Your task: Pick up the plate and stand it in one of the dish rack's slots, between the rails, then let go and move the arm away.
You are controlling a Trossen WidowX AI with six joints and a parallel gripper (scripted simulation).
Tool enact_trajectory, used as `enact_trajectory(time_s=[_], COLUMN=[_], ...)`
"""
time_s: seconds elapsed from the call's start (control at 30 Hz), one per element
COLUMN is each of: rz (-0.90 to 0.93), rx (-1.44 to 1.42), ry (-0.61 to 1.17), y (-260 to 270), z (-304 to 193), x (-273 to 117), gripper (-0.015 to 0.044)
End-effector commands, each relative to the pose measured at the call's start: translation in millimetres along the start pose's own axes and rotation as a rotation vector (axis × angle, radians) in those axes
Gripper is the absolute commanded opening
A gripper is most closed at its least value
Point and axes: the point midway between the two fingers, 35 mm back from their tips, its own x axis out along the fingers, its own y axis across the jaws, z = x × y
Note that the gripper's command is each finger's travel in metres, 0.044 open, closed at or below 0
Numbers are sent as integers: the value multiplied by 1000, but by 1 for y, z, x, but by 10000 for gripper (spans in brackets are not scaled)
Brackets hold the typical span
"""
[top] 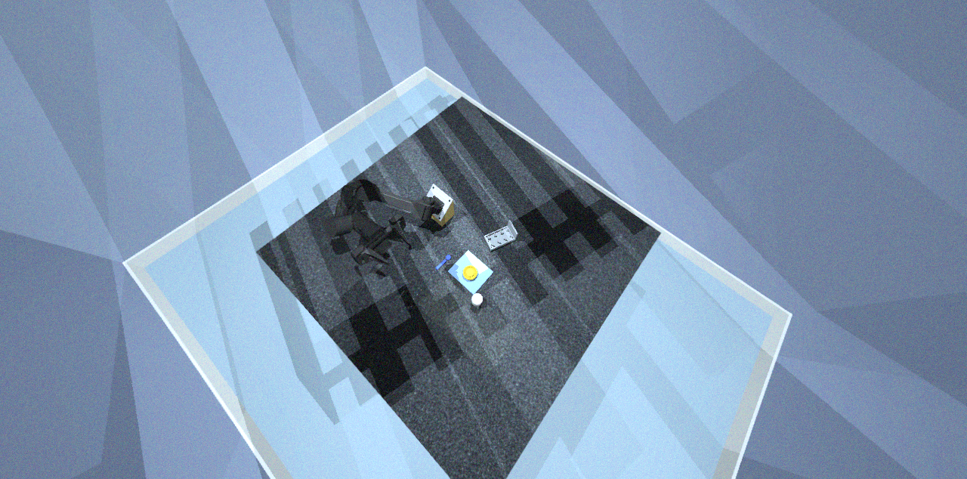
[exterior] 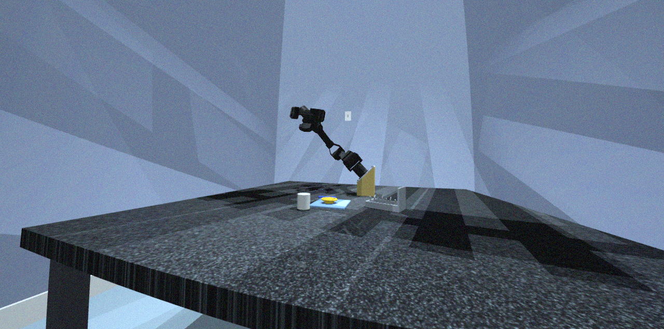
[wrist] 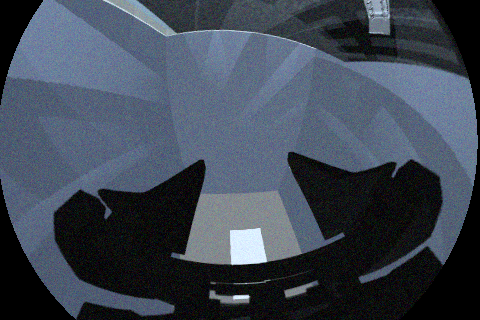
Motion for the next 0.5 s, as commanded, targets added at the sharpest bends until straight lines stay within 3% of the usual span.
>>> enact_trajectory(time_s=[0.0,0.47], rz=[-1,-127], rx=[-4,-311], ry=[-3,-150], y=[0,-23], z=[0,25], x=[1,52], gripper=[400,400])
